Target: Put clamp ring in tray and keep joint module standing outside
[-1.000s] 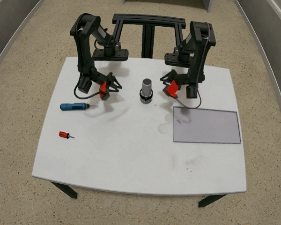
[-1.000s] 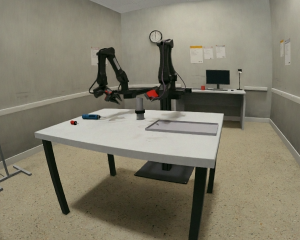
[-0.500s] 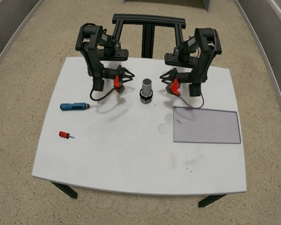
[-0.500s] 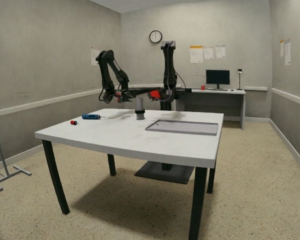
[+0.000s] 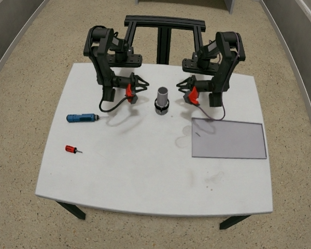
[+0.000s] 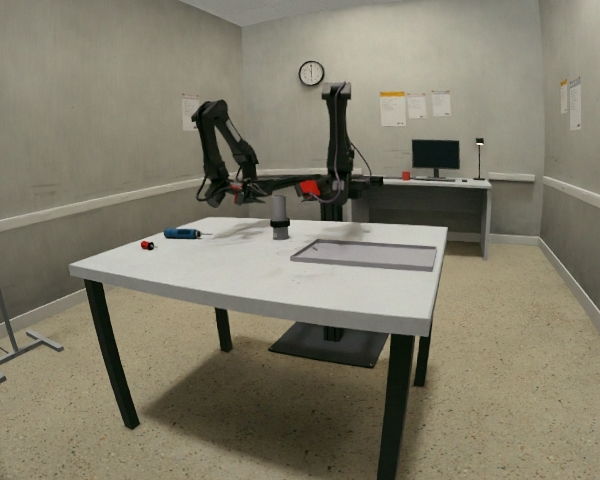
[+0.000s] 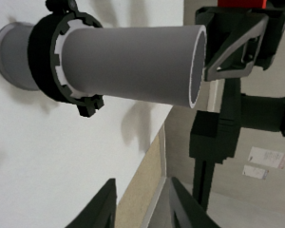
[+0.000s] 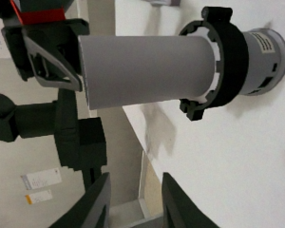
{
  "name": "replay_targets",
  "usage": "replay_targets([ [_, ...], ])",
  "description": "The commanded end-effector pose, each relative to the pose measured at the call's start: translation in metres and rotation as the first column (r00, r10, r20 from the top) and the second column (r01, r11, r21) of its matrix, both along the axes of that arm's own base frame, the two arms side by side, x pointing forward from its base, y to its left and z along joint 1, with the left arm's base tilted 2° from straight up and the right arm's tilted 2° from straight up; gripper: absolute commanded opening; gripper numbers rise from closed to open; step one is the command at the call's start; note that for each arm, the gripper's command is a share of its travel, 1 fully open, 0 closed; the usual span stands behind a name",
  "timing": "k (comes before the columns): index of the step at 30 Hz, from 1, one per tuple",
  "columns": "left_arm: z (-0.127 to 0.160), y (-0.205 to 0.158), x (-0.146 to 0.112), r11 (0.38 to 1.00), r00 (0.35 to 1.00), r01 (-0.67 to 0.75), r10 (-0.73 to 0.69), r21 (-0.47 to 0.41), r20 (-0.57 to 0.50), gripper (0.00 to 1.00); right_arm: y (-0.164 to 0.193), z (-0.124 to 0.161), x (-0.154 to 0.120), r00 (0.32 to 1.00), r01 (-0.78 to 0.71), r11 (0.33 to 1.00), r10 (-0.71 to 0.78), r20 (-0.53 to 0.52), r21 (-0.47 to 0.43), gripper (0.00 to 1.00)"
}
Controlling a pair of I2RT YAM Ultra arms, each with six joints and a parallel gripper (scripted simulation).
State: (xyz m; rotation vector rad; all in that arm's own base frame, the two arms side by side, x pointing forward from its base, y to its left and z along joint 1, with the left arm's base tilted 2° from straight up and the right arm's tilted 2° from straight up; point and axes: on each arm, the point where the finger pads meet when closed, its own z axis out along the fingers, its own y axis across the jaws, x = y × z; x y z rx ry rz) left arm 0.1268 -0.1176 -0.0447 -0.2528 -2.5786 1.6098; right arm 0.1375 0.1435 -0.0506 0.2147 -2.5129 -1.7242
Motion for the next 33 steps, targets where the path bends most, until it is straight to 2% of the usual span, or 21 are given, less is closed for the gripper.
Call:
replay_targets([
  [1,-0.007,0.002,0.015,1.000,0.999,-0.017,0.018,-0.013,0.047,0.30,0.003,-0.005,0.009,0.999,-0.007,1.000,0.005,0.048,0.022,0.30],
  [27,-0.053,0.004,0.011,1.000,1.000,-0.016,0.016,0.000,0.022,0.30,-0.002,-0.053,0.007,0.999,0.004,1.000,-0.005,0.037,0.010,0.30],
  [30,-0.052,0.004,0.012,1.000,1.000,-0.015,0.015,0.001,0.024,0.30,-0.003,-0.049,0.014,0.998,0.002,1.000,-0.002,0.068,0.004,0.30],
  [33,-0.054,0.004,0.012,1.000,1.000,-0.013,0.013,0.000,0.025,0.30,-0.002,-0.053,0.009,0.999,0.001,1.000,-0.002,0.044,0.006,0.30],
])
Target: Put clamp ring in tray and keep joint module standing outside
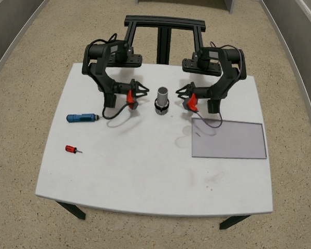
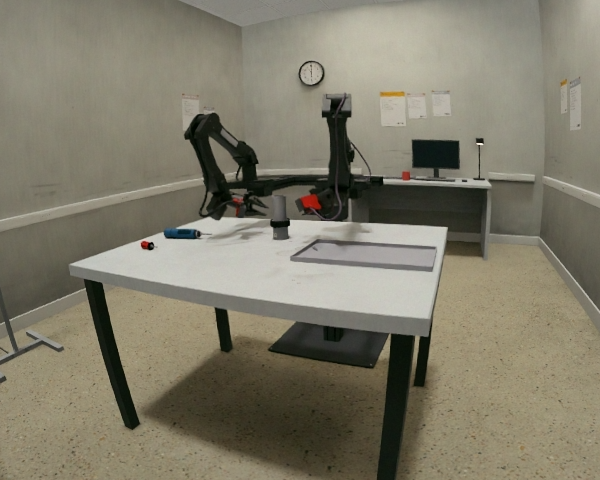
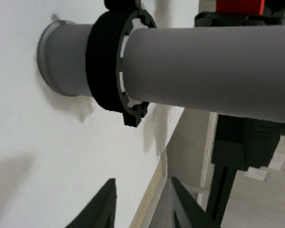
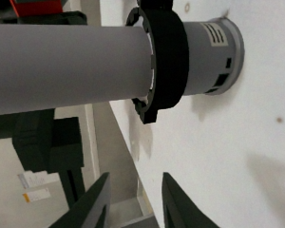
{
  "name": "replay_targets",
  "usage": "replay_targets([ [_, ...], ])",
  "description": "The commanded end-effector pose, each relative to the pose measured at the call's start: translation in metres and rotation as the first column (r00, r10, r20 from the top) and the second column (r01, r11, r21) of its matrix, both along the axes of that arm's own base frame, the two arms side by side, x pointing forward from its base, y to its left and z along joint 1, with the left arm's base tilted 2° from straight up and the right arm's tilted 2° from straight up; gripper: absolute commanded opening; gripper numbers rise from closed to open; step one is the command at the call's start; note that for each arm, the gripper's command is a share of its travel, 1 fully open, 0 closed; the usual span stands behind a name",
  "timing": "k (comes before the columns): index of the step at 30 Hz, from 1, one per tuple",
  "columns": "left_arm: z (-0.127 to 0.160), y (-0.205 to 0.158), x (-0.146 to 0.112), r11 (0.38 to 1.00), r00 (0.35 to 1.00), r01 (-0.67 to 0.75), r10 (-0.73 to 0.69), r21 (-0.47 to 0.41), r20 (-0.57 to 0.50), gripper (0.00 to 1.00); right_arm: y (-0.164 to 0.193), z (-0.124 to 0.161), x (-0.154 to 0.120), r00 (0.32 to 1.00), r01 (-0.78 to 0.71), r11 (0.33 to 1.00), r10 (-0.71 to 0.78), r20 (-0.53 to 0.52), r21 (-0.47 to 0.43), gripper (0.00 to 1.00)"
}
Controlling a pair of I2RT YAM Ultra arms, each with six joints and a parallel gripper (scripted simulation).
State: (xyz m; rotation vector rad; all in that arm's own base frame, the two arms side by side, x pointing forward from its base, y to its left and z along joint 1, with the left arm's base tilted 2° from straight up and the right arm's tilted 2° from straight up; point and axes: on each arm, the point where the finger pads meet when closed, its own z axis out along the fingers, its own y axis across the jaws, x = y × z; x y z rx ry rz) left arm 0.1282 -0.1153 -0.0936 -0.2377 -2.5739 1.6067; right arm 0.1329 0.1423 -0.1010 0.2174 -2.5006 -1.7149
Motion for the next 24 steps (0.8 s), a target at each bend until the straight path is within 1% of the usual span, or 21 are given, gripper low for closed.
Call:
replay_targets([
  [1,-0.006,0.001,0.010,1.000,0.999,-0.008,0.008,0.000,0.033,0.30,-0.001,-0.005,0.011,0.999,0.012,1.000,-0.012,0.040,0.009,0.30],
  [11,-0.015,0.001,0.009,1.000,1.000,-0.003,0.003,0.005,0.024,0.30,0.000,-0.013,0.010,1.000,0.008,1.000,-0.008,0.028,0.002,0.30],
  [12,-0.015,0.001,0.009,1.000,1.000,-0.002,0.002,0.006,0.024,0.30,-0.001,-0.011,0.013,0.999,0.007,1.000,-0.007,0.043,-0.001,0.30],
  [16,-0.012,0.000,0.009,1.000,1.000,-0.001,0.001,0.008,0.031,0.30,0.000,-0.008,0.012,0.999,0.006,1.000,-0.006,0.045,0.000,0.30],
  [17,-0.010,-0.004,-0.001,1.000,1.000,0.001,-0.001,0.000,0.001,0.30,0.003,-0.006,0.002,1.000,0.002,1.000,-0.002,0.017,0.003,0.30],
  [18,-0.010,-0.006,-0.007,1.000,1.000,0.001,-0.001,-0.004,-0.019,0.30,0.004,-0.006,-0.001,1.000,0.002,1.000,-0.002,0.009,0.003,0.30],
  [24,-0.013,-0.012,-0.008,1.000,1.000,0.001,-0.001,-0.003,-0.017,0.30,0.011,-0.010,-0.006,1.000,0.000,1.000,0.000,-0.008,0.002,0.30],
])
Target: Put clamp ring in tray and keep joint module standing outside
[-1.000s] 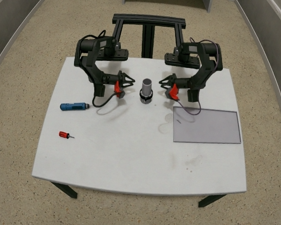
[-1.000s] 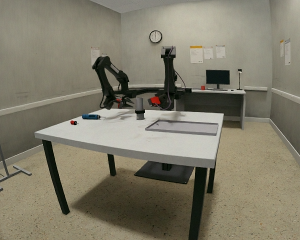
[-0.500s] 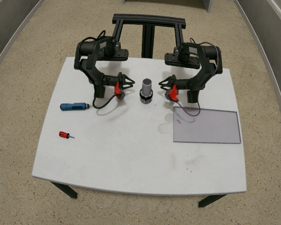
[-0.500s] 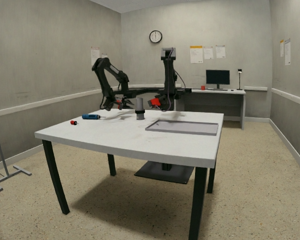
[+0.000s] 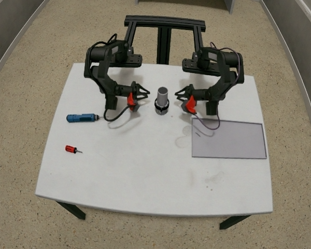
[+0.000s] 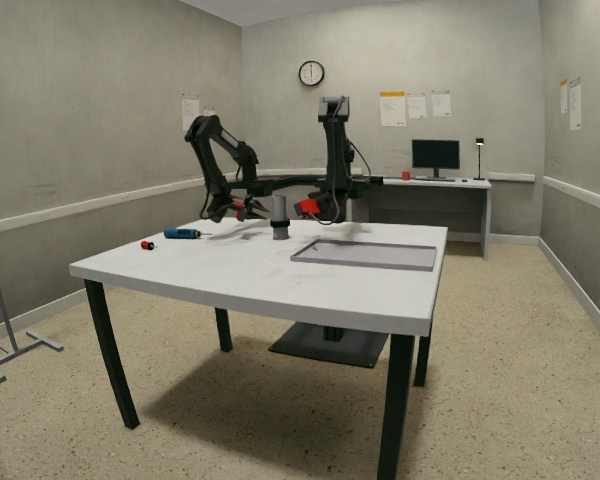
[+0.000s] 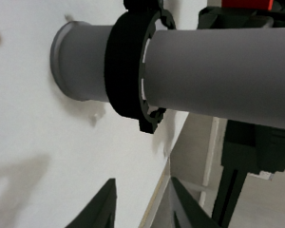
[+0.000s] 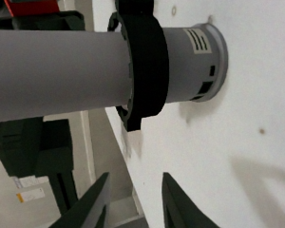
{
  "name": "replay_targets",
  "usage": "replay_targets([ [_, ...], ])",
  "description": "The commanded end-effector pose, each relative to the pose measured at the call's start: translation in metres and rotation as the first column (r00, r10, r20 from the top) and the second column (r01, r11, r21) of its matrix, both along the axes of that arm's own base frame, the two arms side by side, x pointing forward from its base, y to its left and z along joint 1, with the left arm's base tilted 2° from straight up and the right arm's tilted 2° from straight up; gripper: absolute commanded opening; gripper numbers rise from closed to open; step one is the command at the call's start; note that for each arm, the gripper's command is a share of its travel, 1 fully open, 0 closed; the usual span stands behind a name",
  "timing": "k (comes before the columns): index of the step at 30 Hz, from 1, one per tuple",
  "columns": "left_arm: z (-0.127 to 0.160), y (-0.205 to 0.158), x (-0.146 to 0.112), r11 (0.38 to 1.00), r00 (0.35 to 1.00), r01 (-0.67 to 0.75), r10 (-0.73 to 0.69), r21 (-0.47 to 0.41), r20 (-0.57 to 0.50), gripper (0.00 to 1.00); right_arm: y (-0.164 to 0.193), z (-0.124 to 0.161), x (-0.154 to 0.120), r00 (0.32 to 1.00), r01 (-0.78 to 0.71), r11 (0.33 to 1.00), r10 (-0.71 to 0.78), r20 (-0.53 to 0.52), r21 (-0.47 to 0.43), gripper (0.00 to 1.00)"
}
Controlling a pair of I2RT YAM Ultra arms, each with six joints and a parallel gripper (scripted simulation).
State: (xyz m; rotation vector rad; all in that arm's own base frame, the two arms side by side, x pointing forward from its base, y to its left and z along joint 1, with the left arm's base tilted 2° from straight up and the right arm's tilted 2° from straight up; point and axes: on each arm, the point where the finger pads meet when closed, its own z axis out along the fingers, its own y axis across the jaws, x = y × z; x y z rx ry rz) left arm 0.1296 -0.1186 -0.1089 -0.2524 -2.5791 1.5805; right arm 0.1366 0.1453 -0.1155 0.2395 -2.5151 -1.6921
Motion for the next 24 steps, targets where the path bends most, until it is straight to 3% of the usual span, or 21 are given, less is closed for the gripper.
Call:
replay_targets([
  [1,0.002,-0.010,-0.011,1.000,1.000,-0.012,0.012,-0.020,-0.023,0.30,0.009,0.003,-0.011,1.000,0.012,1.000,-0.012,-0.024,0.019,0.30],
  [24,-0.005,-0.026,-0.011,1.000,1.000,-0.011,0.011,-0.017,-0.006,0.30,0.026,-0.001,-0.010,1.000,0.010,1.000,-0.010,-0.005,0.020,0.30],
])
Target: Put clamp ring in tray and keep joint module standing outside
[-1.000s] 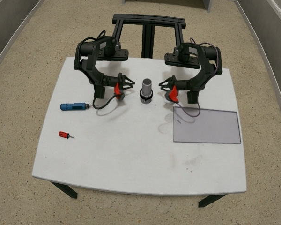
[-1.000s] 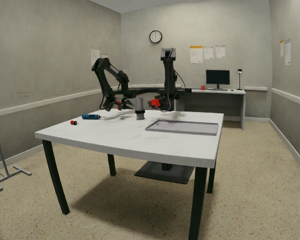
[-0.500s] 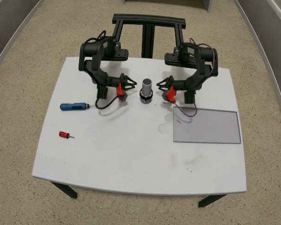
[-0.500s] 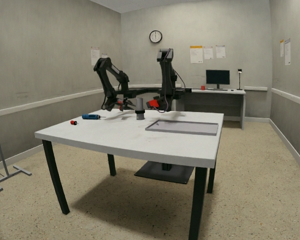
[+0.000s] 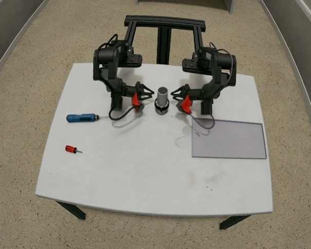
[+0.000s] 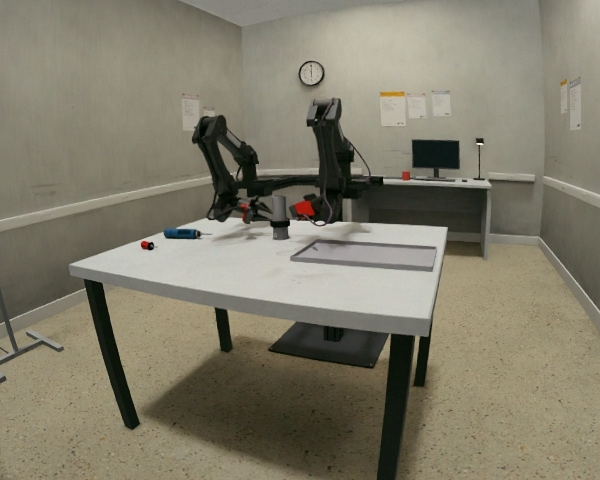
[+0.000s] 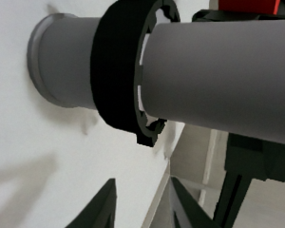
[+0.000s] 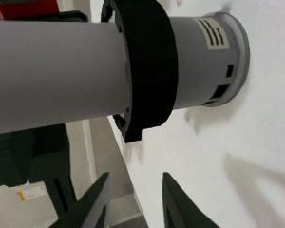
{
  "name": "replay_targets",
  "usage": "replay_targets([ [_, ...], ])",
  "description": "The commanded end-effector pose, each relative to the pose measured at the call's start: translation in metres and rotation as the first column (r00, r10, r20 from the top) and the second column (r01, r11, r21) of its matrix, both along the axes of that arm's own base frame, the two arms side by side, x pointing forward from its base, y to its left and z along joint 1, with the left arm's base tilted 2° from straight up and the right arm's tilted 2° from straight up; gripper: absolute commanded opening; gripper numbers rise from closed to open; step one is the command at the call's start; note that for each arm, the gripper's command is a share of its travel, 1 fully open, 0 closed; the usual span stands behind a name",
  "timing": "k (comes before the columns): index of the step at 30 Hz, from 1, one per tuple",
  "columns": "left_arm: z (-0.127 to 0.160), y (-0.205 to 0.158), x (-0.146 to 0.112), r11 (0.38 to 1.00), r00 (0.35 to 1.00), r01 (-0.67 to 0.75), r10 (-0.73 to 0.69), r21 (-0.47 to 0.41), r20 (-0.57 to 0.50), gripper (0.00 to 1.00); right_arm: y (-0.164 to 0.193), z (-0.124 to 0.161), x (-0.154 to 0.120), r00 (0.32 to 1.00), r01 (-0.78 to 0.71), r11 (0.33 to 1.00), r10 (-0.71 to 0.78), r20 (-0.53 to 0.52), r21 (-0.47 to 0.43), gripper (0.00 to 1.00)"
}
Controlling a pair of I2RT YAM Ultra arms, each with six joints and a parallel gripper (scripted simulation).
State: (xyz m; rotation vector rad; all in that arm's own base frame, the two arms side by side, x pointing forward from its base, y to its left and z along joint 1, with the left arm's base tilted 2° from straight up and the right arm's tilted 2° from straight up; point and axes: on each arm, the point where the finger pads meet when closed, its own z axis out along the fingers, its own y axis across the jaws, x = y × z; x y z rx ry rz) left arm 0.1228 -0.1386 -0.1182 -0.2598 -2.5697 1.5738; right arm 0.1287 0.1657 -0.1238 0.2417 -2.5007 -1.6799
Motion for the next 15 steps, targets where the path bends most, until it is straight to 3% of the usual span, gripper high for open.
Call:
replay_targets([
  [1,0.004,-0.005,-0.004,1.000,1.000,-0.021,0.021,-0.018,0.000,0.30,0.006,0.007,-0.002,1.000,0.022,1.000,-0.022,0.009,0.023,0.30],
  [15,-0.002,-0.018,-0.006,1.000,1.000,-0.020,0.020,-0.018,0.003,0.30,0.018,0.000,-0.009,1.000,0.020,1.000,-0.020,-0.009,0.021,0.30],
])
